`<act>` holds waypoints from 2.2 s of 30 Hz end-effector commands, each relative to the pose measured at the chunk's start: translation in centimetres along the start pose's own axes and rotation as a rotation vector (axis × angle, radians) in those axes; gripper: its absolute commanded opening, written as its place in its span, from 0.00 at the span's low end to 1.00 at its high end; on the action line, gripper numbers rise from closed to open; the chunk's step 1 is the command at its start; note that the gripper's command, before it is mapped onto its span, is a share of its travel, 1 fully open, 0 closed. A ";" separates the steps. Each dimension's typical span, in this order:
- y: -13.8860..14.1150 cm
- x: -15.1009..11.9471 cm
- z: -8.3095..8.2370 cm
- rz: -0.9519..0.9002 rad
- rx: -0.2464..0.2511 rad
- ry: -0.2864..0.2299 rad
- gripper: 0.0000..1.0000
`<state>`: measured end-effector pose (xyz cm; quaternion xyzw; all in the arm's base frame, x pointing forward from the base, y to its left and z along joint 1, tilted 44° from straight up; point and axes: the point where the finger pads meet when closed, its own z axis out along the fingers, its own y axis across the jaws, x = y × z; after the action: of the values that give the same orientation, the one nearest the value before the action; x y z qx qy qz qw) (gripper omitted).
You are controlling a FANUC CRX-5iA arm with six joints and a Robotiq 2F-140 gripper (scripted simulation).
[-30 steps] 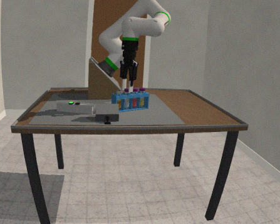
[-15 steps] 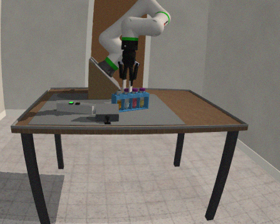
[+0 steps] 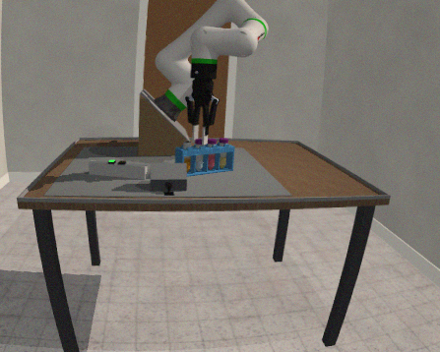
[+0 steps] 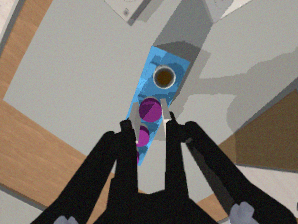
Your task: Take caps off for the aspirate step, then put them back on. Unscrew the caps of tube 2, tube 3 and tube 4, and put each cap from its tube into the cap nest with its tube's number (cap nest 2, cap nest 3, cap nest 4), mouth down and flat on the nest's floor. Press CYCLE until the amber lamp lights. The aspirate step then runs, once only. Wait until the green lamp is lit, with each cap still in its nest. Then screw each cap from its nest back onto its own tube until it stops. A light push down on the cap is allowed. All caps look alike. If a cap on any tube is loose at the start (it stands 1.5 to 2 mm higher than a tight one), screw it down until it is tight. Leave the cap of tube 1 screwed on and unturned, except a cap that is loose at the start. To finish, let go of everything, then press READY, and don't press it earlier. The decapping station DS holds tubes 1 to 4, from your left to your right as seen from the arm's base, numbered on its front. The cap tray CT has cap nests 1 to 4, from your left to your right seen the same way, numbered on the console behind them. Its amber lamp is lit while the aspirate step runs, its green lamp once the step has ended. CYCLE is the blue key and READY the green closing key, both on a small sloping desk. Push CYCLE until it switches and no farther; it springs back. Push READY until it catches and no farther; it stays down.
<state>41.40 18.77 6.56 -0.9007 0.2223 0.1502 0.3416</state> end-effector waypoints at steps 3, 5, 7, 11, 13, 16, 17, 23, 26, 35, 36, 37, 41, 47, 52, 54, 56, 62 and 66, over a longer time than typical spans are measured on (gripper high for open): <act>0.0 0.0 0.0 0.281 0.000 0.001 0.00; 0.0 0.0 0.0 0.381 0.000 0.001 0.00; 0.0 0.0 0.0 0.481 0.000 0.001 0.00; 0.0 0.0 0.0 0.681 0.000 0.001 0.00; 0.0 0.0 0.0 0.681 0.000 0.001 0.00; 0.0 0.0 0.1 0.831 0.000 0.001 0.00; 0.0 0.0 0.1 0.881 0.000 0.001 0.00; 0.0 0.0 0.1 1.028 0.000 0.001 0.00; 0.0 0.0 0.1 1.028 0.000 0.001 0.00; 0.0 0.0 0.1 1.028 0.000 0.001 0.35; 0.0 0.0 0.1 1.028 0.000 0.001 0.35; 0.0 0.0 0.1 1.028 0.000 0.001 0.35; 0.0 0.0 0.0 0.861 0.000 0.001 0.35; 0.0 0.0 0.0 0.694 0.000 0.001 0.35; 0.0 0.0 0.0 0.371 -0.001 0.001 0.35; 0.0 0.0 0.0 0.278 0.000 0.001 0.35; 0.0 0.0 0.0 0.194 0.000 0.001 0.35; 0.0 0.0 0.0 -0.019 0.000 0.000 0.35; 0.0 0.0 0.0 -0.019 0.000 0.000 0.35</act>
<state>41.39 18.78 6.52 -0.9029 0.2259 0.1491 0.3339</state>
